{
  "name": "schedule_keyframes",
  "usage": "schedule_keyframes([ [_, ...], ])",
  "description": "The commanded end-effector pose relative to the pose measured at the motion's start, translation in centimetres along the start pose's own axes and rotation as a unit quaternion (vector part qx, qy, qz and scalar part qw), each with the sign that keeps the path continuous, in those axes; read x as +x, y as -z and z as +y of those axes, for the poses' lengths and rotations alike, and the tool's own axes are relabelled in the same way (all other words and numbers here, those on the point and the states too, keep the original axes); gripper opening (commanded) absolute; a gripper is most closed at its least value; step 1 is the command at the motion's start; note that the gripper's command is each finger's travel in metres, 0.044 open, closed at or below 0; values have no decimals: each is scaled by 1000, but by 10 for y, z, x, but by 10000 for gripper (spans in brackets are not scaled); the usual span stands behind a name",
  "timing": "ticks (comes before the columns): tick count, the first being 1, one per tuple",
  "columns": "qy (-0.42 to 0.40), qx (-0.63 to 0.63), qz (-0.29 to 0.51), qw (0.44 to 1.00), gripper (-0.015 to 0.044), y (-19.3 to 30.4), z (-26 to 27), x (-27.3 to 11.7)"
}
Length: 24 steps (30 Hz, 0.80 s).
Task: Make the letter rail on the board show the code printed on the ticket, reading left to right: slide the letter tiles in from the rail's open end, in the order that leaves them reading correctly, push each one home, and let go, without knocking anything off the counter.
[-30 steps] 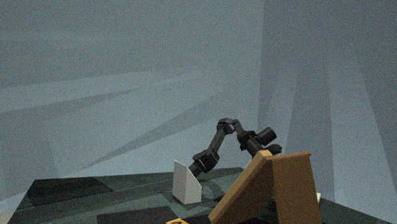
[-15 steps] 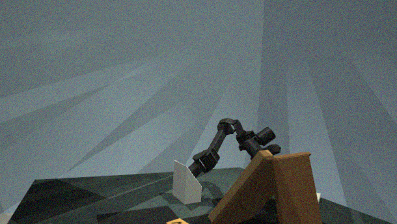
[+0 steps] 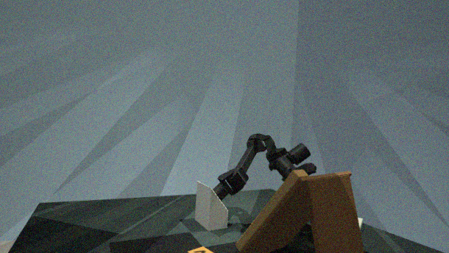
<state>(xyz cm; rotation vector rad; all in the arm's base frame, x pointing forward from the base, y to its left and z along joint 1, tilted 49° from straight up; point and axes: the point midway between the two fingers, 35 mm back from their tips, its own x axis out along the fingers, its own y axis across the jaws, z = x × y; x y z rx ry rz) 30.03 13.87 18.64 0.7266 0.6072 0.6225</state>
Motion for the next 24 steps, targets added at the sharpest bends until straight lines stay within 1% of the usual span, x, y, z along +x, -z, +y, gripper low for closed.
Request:
schedule_keyframes([
  [1,-1,-3,0,1000,0,0,-2,0],
  [24,-1,-3,0,1000,0,0,-14,0],
])
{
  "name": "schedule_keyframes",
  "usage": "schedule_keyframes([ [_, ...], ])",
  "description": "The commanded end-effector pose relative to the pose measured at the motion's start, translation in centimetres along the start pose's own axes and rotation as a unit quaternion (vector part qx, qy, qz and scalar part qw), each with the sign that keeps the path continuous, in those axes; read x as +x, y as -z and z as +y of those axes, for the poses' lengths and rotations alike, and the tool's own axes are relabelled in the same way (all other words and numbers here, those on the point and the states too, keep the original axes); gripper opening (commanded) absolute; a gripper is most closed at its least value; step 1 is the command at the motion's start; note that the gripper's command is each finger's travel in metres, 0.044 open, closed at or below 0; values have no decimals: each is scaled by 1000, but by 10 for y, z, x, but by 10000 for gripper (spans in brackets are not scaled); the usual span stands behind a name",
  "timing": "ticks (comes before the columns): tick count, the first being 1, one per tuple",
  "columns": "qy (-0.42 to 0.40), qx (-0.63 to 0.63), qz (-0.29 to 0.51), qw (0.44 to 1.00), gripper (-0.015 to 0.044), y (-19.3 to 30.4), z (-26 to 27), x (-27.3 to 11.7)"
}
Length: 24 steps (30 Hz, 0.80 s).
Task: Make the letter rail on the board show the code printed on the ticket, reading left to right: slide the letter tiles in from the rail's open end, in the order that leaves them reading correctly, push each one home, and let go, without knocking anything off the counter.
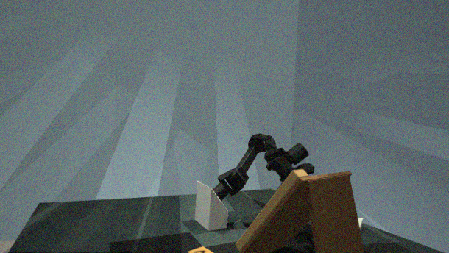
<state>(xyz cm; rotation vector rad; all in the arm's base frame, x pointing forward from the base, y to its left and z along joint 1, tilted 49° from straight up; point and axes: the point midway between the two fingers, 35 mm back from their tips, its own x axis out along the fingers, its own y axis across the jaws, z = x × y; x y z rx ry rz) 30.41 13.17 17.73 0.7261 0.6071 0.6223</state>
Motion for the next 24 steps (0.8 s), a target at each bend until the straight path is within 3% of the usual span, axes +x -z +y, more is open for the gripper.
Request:
schedule_keyframes([
  [1,-1,-3,0,1000,0,0,-2,0],
  [24,-1,-3,0,1000,0,0,-14,0],
])
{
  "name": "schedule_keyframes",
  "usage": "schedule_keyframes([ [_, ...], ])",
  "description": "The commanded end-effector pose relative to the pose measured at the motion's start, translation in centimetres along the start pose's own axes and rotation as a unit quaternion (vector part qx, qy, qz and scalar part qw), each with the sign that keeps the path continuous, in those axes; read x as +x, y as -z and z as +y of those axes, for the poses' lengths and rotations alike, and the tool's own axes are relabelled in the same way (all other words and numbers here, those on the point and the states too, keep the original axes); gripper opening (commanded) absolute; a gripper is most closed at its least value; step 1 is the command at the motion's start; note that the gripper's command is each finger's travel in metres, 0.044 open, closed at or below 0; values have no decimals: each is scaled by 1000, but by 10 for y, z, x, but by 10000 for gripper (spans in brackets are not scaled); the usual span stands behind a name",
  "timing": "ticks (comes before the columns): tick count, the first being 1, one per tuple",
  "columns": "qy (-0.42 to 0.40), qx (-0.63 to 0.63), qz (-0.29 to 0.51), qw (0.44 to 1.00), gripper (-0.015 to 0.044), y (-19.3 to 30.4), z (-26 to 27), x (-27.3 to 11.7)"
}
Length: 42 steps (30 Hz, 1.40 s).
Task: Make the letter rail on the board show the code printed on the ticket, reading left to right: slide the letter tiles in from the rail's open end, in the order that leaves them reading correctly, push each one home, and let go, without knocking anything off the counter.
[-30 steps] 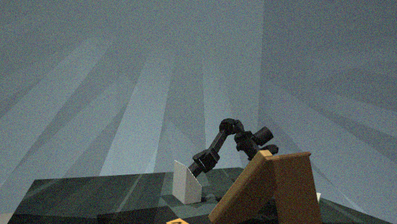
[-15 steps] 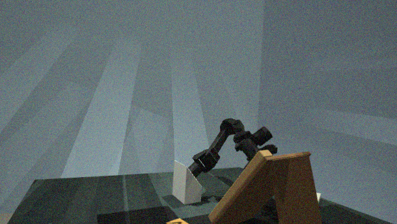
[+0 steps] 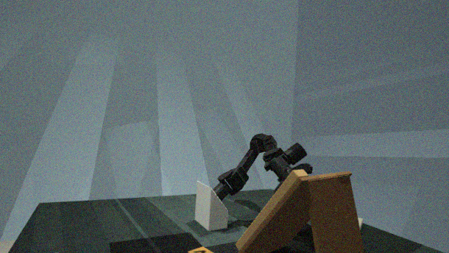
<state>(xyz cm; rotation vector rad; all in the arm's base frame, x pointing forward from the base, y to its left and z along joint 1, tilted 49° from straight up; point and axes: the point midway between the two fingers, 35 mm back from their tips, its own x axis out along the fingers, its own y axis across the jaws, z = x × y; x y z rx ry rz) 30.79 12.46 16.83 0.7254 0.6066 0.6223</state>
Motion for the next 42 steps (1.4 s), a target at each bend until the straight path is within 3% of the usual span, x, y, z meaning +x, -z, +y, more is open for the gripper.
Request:
schedule_keyframes([
  [1,-1,-3,0,1000,0,0,-2,0],
  [42,0,-3,0,1000,0,0,-23,0],
])
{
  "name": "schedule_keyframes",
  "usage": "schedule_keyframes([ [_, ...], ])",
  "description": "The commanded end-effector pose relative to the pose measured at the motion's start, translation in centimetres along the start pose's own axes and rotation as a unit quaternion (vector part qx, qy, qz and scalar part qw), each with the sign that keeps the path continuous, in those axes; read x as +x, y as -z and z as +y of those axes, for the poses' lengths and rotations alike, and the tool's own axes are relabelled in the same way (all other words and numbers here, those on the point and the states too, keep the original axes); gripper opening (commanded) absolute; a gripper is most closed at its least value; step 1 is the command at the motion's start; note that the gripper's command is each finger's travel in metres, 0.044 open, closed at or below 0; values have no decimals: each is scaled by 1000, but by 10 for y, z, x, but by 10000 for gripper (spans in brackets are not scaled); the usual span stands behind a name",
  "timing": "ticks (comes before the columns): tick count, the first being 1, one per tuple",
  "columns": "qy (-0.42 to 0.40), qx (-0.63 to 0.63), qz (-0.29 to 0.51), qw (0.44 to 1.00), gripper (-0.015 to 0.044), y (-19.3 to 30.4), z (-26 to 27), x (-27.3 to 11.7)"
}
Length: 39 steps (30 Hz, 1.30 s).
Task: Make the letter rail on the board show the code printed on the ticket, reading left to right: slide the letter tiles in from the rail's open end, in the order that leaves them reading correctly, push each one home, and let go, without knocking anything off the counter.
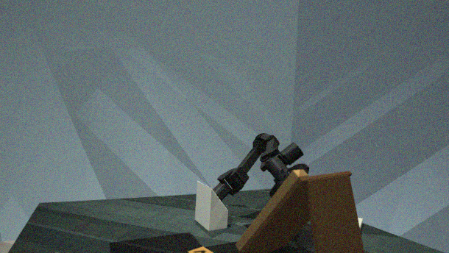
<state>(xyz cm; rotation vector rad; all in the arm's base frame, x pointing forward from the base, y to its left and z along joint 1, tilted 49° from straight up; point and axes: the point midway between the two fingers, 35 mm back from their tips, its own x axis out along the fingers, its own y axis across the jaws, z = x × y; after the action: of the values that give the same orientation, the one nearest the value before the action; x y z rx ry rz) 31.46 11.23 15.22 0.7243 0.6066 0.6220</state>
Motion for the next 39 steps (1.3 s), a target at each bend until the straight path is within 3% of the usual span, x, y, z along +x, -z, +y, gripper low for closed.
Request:
schedule_keyframes([
  [1,-1,-2,0,1000,0,0,-2,0],
  [39,0,-3,0,1000,0,0,-21,0],
])
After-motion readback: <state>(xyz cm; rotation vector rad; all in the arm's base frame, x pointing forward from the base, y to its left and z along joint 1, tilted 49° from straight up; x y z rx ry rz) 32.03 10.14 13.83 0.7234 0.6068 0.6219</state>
